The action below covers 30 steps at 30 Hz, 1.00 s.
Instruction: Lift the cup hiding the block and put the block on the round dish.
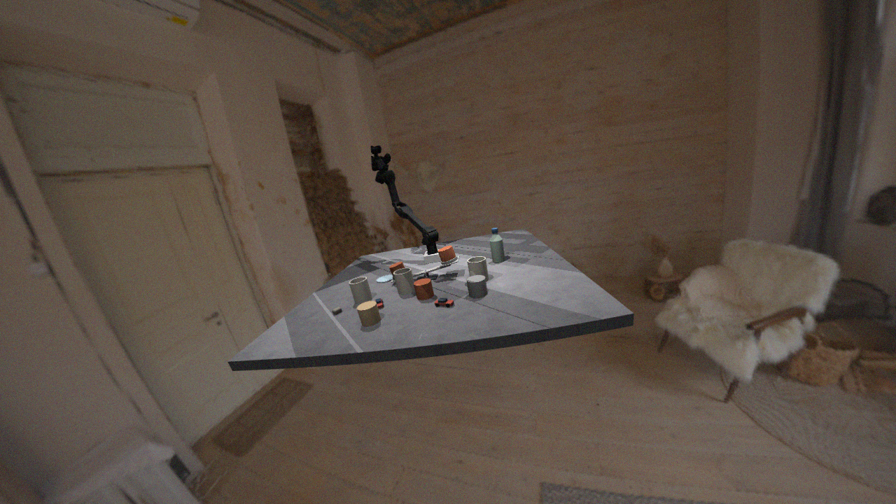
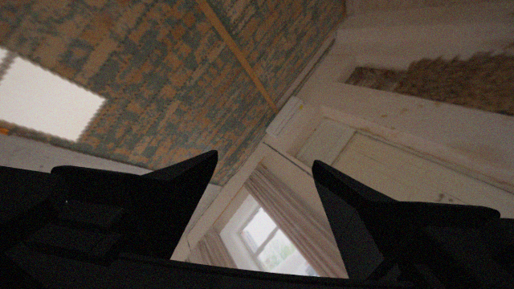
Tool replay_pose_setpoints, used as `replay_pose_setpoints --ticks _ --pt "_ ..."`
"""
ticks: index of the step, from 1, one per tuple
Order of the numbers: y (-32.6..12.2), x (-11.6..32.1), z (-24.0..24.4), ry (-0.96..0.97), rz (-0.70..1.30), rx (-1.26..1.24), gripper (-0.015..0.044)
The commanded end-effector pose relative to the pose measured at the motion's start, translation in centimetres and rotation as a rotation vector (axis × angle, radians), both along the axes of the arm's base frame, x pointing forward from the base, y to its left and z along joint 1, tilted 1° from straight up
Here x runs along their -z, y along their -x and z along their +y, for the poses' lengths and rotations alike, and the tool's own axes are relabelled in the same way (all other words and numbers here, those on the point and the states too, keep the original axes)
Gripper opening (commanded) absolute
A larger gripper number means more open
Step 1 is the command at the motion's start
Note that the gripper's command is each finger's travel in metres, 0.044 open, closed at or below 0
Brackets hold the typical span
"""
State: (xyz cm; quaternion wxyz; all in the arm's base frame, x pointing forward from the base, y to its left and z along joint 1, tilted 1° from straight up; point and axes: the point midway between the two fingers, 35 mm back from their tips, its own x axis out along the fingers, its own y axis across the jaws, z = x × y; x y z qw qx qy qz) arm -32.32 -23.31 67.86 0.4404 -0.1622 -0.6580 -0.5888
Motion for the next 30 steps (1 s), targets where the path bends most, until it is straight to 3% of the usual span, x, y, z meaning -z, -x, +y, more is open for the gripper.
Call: replay_pose_setpoints --ticks 1,16,30 --pt "-0.1 -0.1 0.1 0.004 0.003 -0.002 0.0426" --pt "-9.0 -5.0 9.1 0.328 0.305 -0.192 0.0440" --pt "-19.6 -5.4 16.6 0.506 0.647 -0.413 0.0440"
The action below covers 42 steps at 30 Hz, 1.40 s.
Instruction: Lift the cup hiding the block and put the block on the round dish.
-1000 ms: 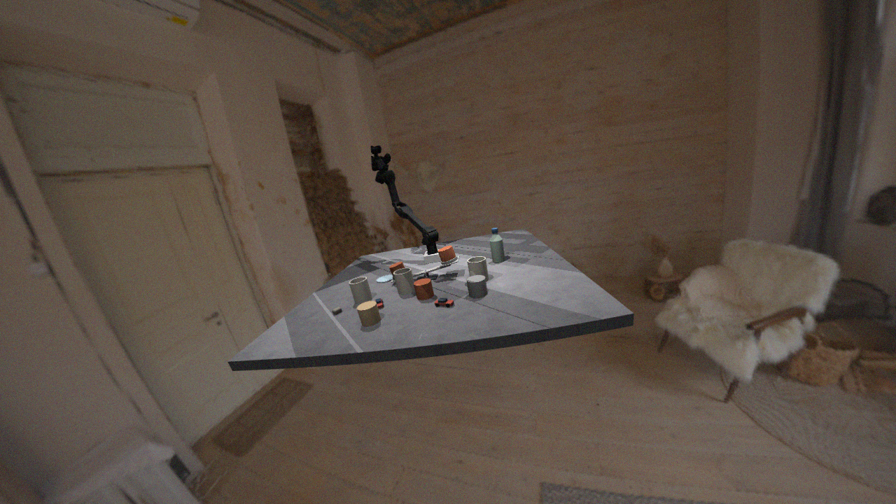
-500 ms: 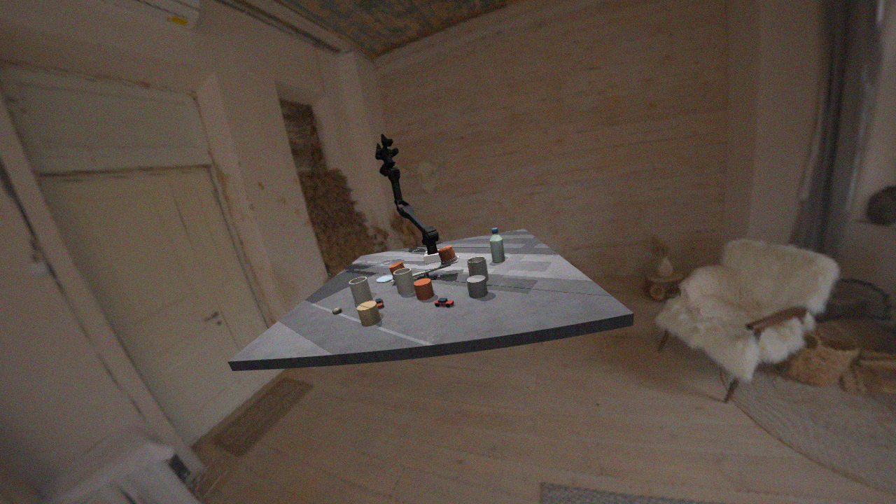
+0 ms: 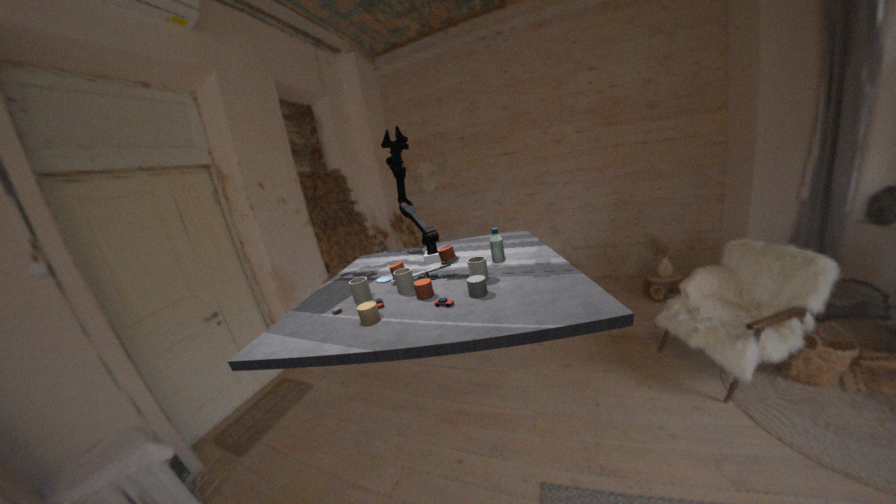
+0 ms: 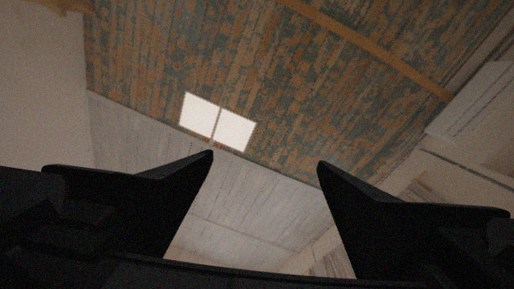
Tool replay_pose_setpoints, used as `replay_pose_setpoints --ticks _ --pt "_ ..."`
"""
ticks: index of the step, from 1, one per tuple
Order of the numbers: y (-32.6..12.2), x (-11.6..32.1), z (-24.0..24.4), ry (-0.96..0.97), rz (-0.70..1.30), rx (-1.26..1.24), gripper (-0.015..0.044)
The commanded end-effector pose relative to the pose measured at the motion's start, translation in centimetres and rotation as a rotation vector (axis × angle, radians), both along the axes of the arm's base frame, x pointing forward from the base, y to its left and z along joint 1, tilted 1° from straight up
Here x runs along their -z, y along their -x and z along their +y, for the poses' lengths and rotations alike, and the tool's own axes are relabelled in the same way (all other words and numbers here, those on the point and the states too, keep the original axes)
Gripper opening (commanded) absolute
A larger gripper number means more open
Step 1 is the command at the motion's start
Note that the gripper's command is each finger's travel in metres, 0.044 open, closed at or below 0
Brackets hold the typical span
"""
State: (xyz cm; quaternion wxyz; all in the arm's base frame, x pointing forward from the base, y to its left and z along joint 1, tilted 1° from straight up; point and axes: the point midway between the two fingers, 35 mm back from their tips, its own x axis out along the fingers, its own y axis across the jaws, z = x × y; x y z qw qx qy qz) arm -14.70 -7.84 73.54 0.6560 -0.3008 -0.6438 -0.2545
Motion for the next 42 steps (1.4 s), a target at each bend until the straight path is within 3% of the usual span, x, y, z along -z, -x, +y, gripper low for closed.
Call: replay_pose_setpoints --ticks 1,20,42 --pt "-2.8 0.4 1.6 0.027 0.094 -0.042 0.0440" --pt "-17.8 6.8 8.3 0.060 0.662 -0.256 0.0440" --pt "-30.9 22.0 10.3 -0.211 1.312 -0.389 0.0440"
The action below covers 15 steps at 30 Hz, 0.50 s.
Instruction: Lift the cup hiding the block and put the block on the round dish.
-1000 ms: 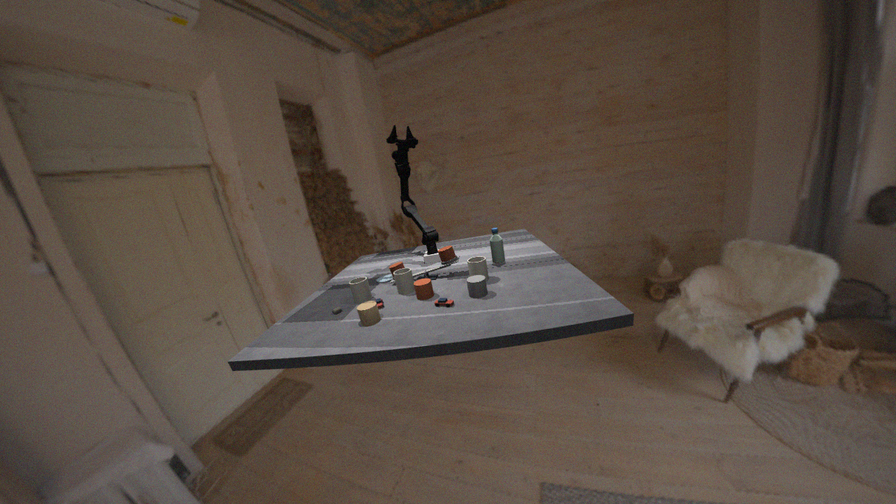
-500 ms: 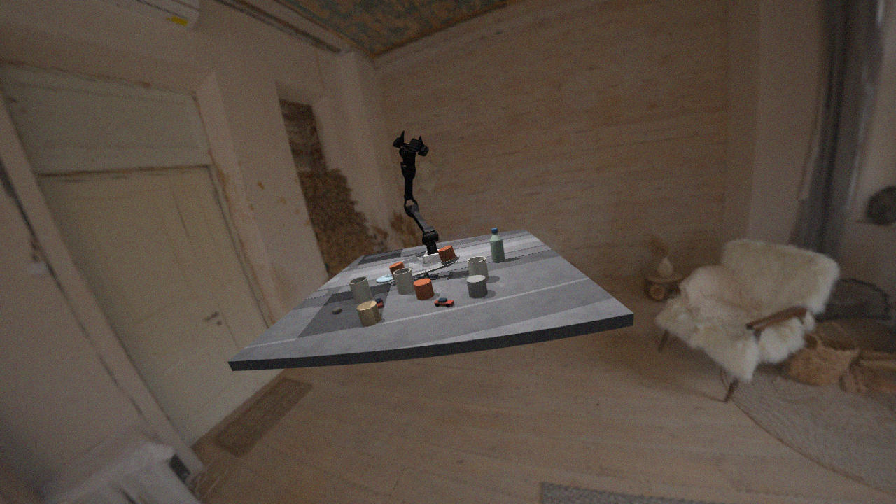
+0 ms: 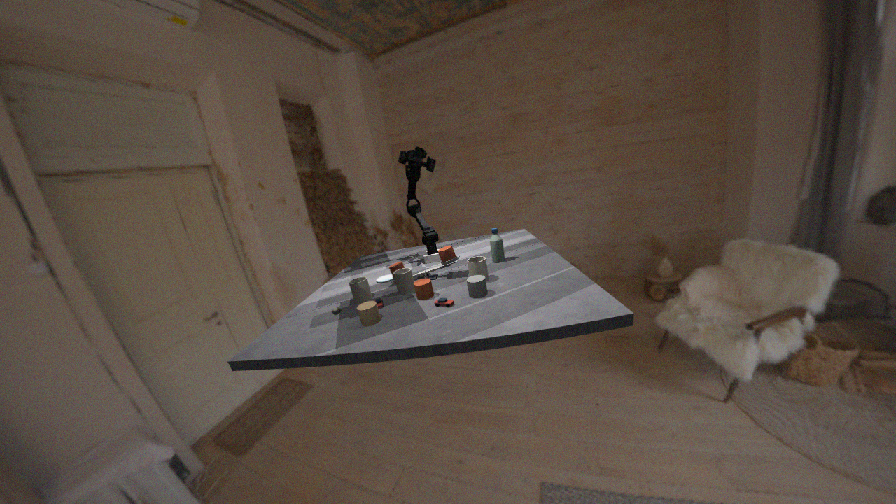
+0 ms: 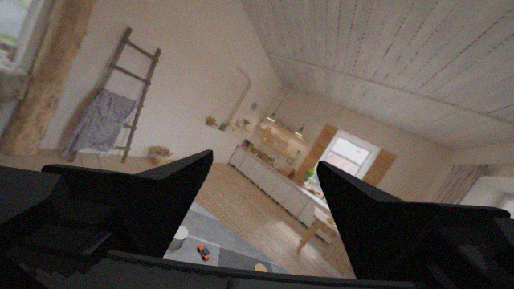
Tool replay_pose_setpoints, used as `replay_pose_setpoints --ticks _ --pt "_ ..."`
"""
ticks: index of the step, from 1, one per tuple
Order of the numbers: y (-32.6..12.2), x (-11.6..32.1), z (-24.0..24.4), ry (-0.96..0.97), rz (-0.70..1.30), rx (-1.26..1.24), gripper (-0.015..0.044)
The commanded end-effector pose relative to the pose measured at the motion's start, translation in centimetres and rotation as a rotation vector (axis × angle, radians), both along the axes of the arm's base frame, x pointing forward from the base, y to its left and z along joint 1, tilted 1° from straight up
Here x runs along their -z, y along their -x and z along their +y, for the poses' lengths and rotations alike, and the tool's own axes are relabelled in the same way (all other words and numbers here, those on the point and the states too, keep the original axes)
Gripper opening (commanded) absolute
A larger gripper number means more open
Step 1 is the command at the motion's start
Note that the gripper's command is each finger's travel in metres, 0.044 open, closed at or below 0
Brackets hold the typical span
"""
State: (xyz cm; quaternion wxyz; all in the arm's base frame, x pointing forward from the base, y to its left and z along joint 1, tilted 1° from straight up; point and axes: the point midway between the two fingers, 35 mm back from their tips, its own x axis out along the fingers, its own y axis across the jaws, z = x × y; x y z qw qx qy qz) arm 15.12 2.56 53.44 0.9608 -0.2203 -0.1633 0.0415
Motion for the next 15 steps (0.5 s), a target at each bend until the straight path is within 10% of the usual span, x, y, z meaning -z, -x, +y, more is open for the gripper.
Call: replay_pose_setpoints --ticks 1,15 --pt "-1.5 2.8 -0.2 -0.040 0.102 0.017 0.0440" --pt "-5.0 14.8 -1.6 -0.229 0.514 0.139 0.0440"
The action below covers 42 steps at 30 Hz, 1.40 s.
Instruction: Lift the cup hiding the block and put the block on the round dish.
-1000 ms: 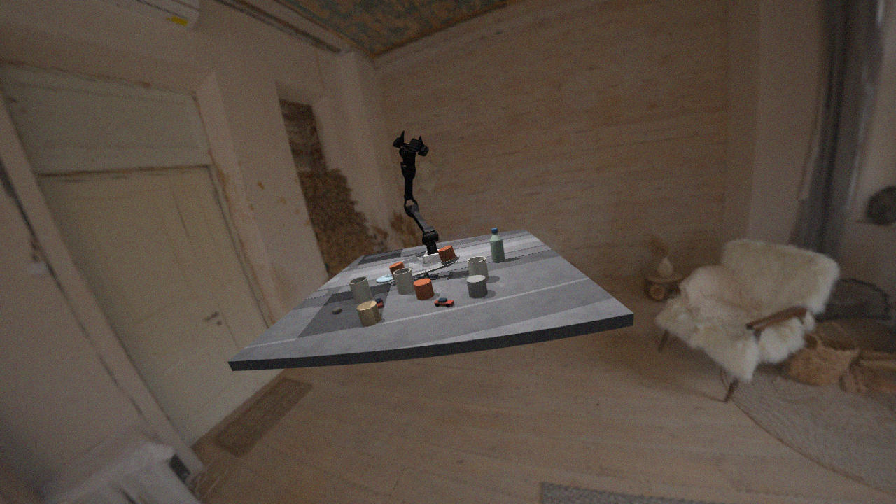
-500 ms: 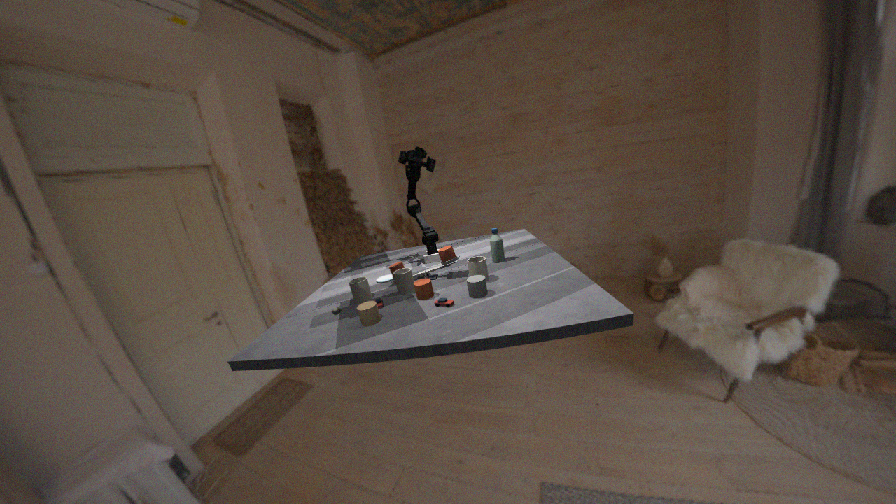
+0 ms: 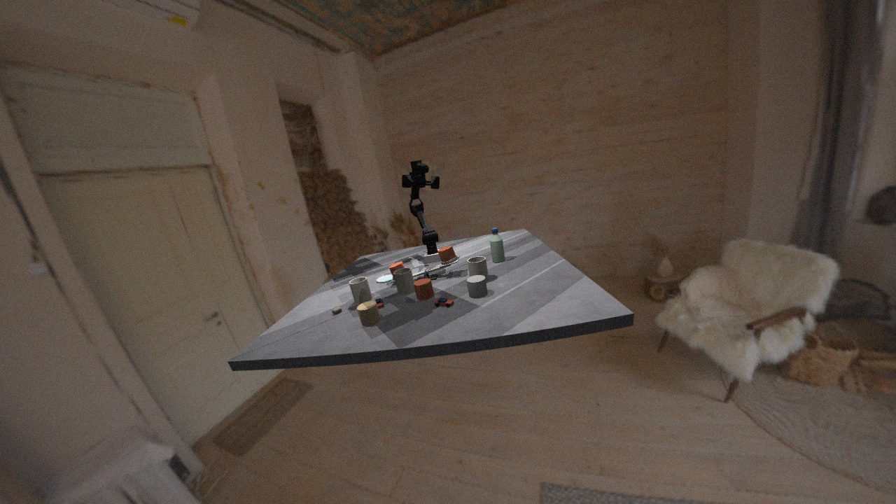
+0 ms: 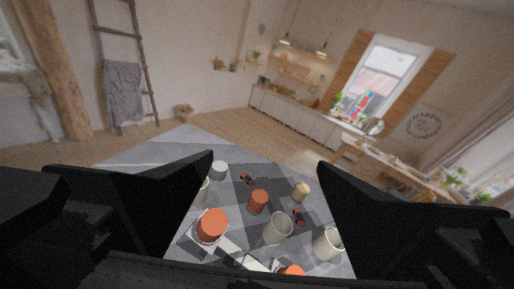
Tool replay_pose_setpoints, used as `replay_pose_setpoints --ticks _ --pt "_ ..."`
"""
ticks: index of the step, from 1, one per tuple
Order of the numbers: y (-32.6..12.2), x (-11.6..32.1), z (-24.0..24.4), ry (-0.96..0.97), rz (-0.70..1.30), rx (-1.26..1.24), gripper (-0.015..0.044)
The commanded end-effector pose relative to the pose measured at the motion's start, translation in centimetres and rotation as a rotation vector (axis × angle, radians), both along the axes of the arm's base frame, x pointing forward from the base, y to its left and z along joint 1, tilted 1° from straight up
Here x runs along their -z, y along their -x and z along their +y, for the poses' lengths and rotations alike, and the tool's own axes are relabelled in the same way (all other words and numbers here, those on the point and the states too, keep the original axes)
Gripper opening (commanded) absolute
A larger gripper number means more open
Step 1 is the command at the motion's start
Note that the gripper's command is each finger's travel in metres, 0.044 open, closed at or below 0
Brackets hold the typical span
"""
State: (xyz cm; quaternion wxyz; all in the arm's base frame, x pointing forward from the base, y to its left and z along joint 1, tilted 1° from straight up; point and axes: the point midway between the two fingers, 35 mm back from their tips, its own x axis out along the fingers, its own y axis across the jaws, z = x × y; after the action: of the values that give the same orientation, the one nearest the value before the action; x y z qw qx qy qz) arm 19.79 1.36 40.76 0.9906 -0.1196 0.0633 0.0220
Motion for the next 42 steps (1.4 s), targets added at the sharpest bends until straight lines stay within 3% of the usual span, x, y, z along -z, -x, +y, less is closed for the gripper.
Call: replay_pose_setpoints --ticks 1,19,25,42 --pt "-0.4 2.9 -0.5 -0.043 0.094 0.045 0.0440" --pt "1.5 17.8 -3.6 -0.269 0.572 0.359 0.0440" --pt "1.9 19.0 -3.9 -0.281 0.611 0.390 0.0440" --pt "-1.4 19.7 -6.9 0.180 0.896 0.219 0.0440"
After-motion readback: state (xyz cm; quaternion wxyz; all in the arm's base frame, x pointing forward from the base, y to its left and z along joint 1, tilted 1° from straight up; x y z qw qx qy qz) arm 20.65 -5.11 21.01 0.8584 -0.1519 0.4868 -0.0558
